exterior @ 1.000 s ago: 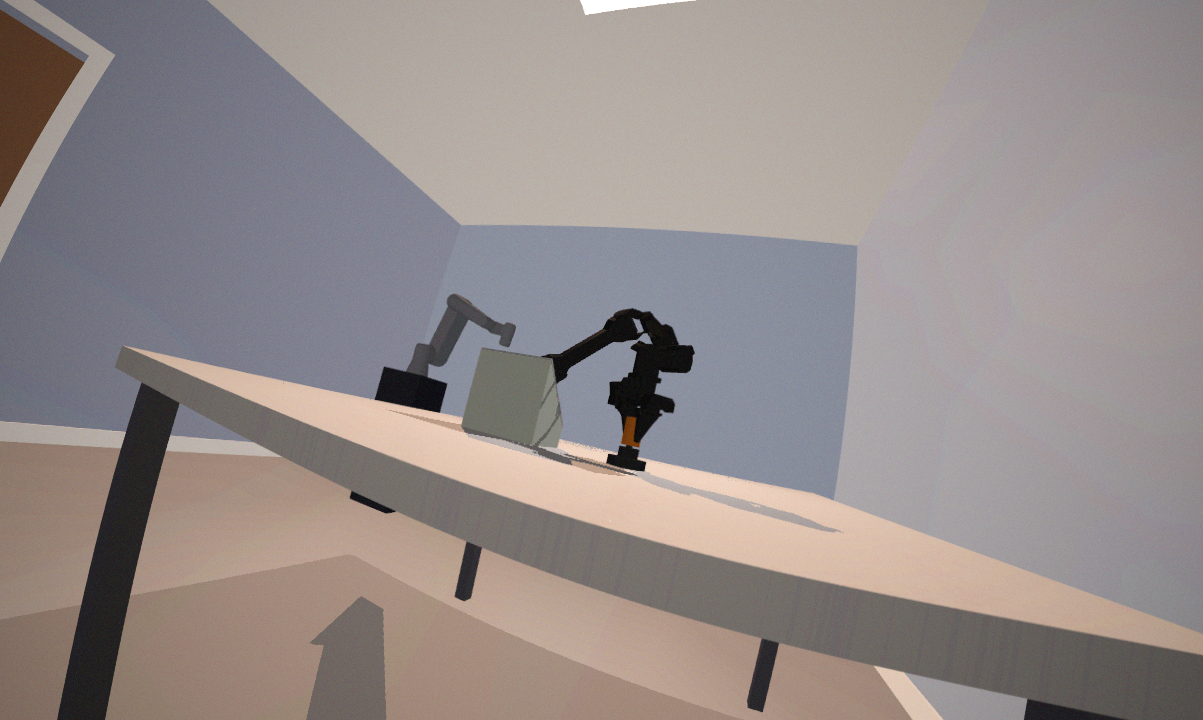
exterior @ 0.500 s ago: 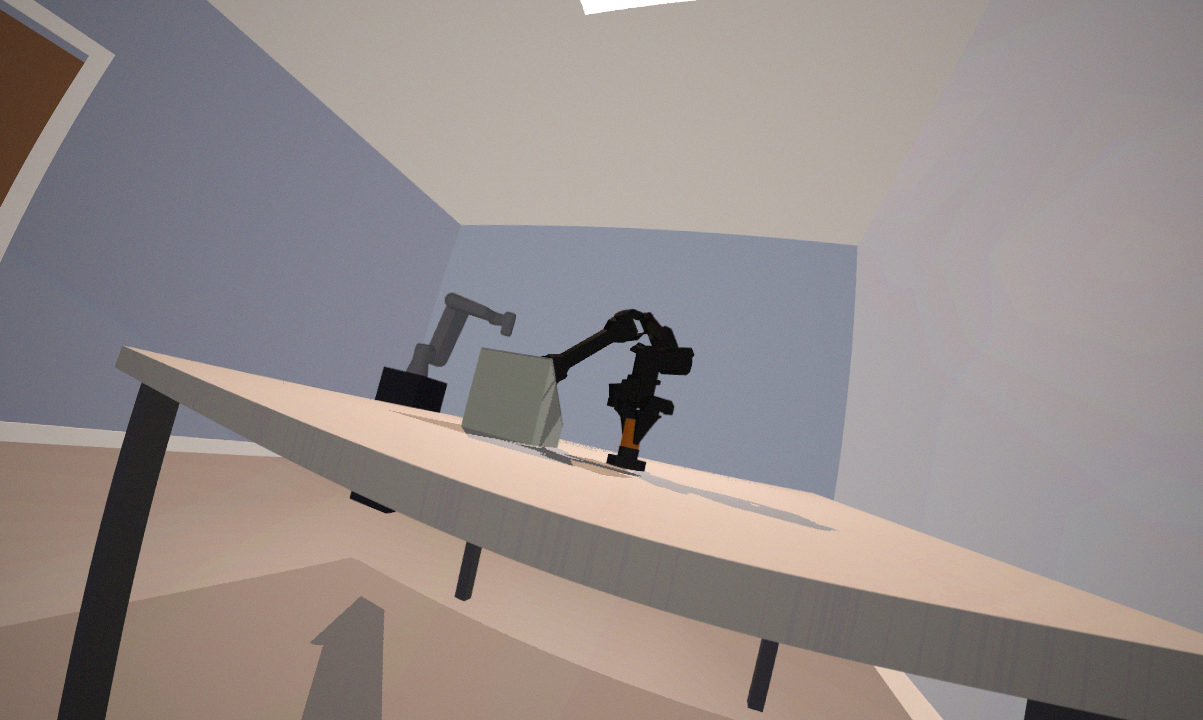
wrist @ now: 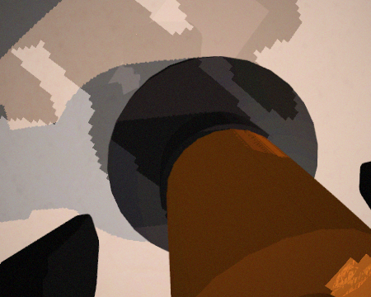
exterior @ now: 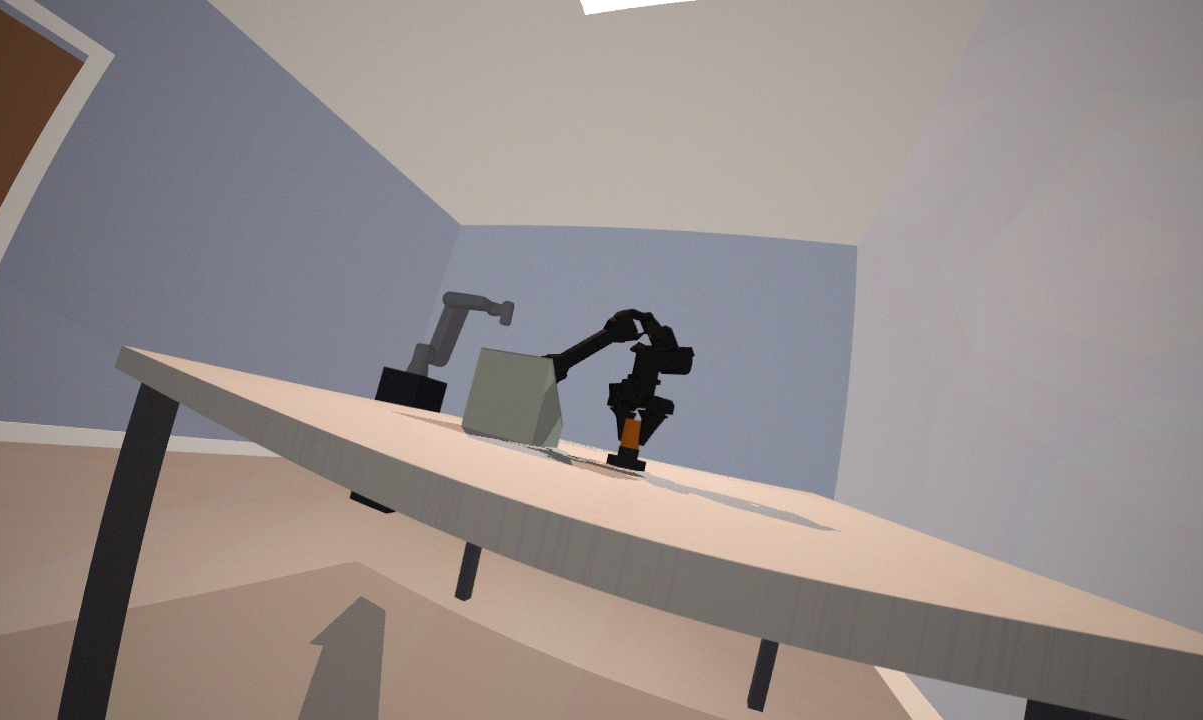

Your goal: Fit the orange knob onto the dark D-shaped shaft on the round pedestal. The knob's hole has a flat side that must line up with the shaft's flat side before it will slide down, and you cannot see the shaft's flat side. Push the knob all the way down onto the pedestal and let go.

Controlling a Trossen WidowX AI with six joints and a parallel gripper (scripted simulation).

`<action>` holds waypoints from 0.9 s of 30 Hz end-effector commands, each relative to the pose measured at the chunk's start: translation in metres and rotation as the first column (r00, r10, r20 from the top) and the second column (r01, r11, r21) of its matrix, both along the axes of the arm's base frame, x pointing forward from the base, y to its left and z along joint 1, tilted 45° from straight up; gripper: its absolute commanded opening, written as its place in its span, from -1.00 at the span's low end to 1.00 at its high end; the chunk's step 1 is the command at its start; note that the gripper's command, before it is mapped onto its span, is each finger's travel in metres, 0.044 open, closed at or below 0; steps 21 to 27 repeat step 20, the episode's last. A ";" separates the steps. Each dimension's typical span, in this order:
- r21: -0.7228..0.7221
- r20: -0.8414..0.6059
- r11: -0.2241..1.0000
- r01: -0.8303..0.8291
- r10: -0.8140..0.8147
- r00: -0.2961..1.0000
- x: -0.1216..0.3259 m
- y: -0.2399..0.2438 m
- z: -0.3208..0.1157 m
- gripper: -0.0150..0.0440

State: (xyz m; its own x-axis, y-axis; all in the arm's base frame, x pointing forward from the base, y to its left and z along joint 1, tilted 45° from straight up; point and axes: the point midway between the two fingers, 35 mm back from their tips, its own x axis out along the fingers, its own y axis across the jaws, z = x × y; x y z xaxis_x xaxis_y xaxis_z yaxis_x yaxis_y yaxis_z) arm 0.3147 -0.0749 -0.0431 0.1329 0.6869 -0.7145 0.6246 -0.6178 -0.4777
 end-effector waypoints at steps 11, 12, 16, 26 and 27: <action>-0.004 -0.001 1.000 0.000 0.000 1.000 -0.013 -0.065 0.066 1.00; -0.003 -0.002 1.000 0.000 0.000 1.000 -0.014 -0.067 0.068 1.00; -0.003 -0.002 1.000 0.000 0.000 1.000 -0.013 -0.068 0.068 1.00; -0.003 -0.002 1.000 0.000 0.000 1.000 -0.013 -0.068 0.068 1.00; -0.003 -0.002 1.000 0.000 0.000 1.000 -0.013 -0.068 0.068 1.00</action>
